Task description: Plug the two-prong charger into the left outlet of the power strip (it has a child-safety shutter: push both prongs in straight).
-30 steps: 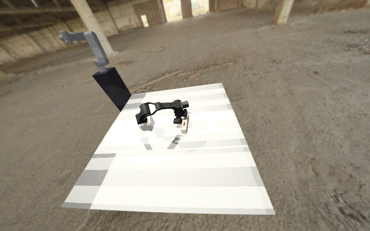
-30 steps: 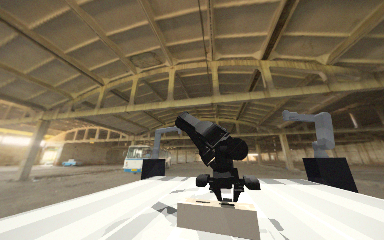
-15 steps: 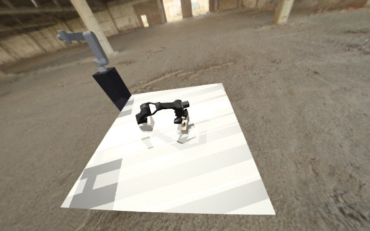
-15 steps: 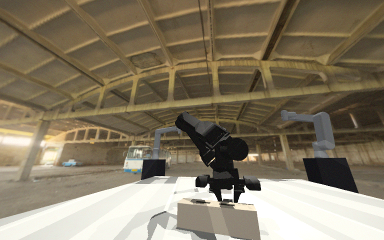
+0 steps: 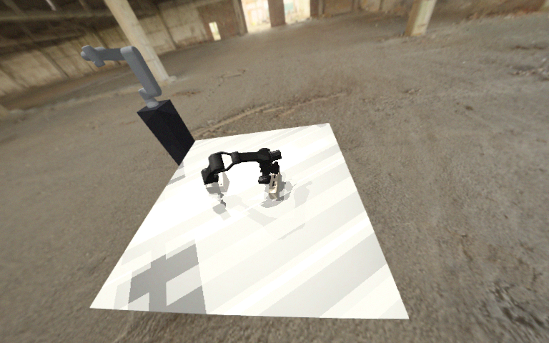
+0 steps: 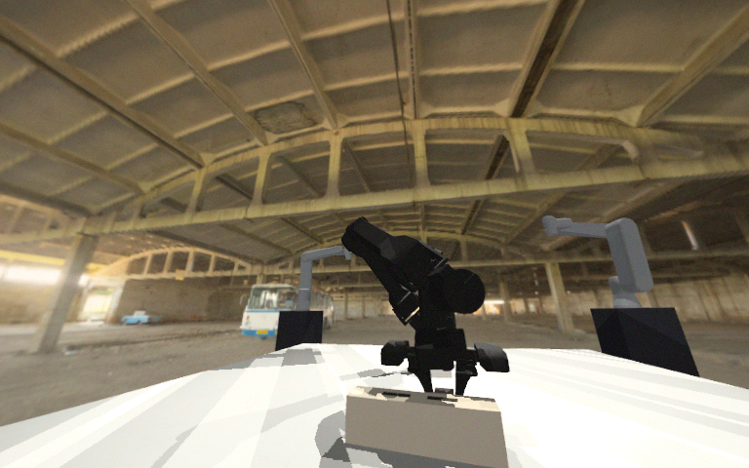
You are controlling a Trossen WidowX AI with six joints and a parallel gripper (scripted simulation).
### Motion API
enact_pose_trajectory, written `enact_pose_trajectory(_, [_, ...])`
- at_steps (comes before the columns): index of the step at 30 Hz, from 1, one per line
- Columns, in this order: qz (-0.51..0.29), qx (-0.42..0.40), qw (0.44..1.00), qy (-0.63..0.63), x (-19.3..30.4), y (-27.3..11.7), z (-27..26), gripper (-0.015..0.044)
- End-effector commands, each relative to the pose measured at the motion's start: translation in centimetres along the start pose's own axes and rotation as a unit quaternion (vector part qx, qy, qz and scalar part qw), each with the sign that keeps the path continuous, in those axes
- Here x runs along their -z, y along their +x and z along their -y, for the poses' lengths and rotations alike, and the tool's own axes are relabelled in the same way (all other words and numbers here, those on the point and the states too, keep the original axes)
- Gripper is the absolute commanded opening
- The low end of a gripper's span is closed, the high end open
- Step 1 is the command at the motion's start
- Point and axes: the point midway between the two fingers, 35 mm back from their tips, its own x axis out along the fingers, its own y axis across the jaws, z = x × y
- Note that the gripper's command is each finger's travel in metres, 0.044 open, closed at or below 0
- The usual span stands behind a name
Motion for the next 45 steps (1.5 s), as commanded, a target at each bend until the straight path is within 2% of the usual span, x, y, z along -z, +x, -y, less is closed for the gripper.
enact_pose_trajectory(1, [0.004,0.0,1.0,0.0,-0.4,-0.1,0.0,0.0])
enact_pose_trajectory(45, [0.004,0.0,1.0,0.0,-1.8,-0.1,0.0,0.0])
